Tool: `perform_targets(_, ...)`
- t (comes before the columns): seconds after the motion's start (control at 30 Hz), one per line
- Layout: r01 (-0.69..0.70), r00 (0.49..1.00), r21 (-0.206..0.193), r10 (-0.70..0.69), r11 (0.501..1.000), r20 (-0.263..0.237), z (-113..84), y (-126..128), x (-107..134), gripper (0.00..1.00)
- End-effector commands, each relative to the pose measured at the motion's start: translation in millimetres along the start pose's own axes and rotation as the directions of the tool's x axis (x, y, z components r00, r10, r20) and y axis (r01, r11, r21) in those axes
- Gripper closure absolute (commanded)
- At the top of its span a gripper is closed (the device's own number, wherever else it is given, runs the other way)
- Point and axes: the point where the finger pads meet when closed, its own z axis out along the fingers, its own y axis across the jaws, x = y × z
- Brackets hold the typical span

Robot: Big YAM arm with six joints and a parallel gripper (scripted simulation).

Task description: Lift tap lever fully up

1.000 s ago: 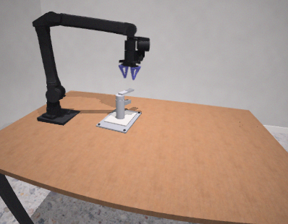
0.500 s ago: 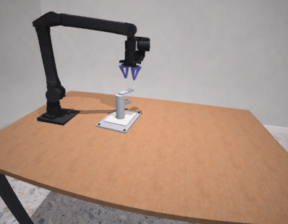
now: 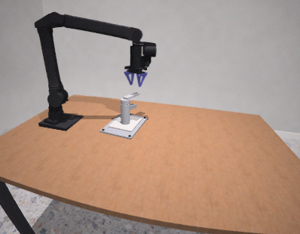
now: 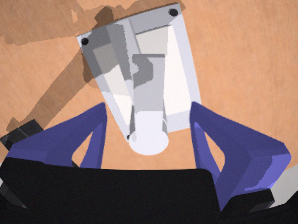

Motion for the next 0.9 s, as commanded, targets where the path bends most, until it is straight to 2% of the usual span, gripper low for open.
perform_targets(0.0,-0.014,1.0,-0.011,0.014,1.0,-0.009,17.9,-5,2,0.39)
perform_targets(0.5,-0.012,1.0,-0.013,0.012,1.0,-0.01,37.4,-2,-1,0.39)
perform_targets(0.87,-0.008,1.0,-0.014,0.008,1.0,-0.01,42.5,0,-2,0.39)
